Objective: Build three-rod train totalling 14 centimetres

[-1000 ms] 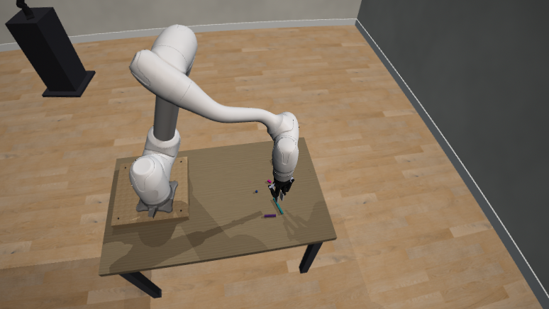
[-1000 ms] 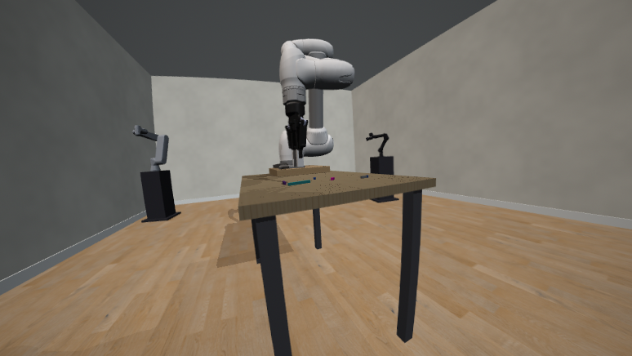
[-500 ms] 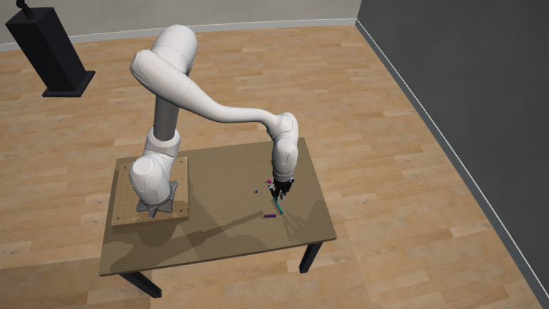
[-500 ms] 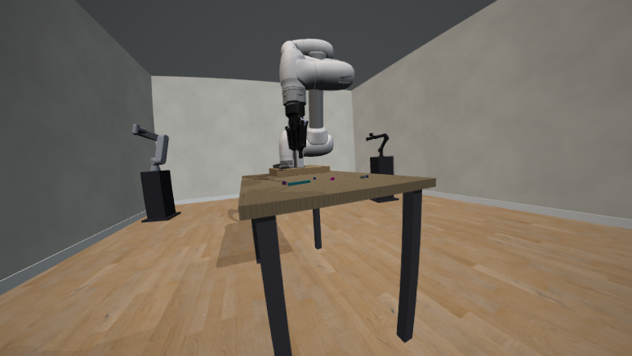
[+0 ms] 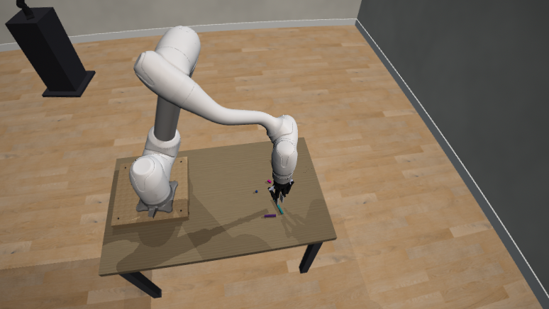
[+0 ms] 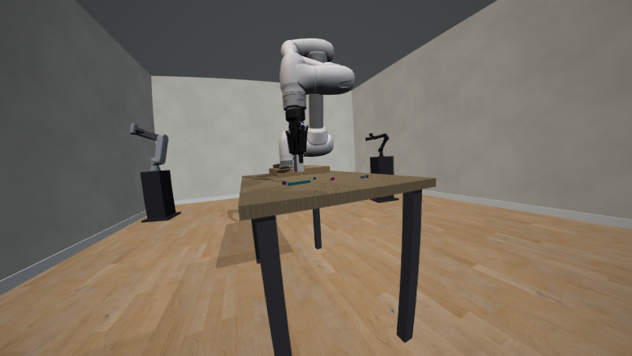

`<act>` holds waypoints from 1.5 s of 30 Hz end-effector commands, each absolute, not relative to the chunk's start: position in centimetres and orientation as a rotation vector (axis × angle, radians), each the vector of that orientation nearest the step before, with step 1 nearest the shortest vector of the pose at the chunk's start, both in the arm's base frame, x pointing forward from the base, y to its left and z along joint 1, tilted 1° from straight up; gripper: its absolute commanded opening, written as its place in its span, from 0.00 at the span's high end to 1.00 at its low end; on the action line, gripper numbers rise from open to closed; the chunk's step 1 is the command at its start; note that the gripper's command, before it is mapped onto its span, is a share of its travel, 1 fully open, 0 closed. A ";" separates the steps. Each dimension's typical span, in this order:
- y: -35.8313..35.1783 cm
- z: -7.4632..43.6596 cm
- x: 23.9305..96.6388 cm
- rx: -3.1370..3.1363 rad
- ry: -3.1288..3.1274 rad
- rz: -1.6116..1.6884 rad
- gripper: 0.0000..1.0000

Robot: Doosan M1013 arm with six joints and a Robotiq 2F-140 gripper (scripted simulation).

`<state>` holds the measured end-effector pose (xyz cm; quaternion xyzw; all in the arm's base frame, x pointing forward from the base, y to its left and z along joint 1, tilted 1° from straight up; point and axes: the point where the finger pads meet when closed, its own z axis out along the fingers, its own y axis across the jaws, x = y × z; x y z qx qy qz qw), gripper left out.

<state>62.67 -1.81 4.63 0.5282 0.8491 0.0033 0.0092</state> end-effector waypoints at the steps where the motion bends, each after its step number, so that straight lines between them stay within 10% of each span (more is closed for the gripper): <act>1: -1.8 3.6 62.5 1.655 2.655 0.012 0.85; 45: -1.8 1.5 62.5 1.655 2.655 0.012 0.85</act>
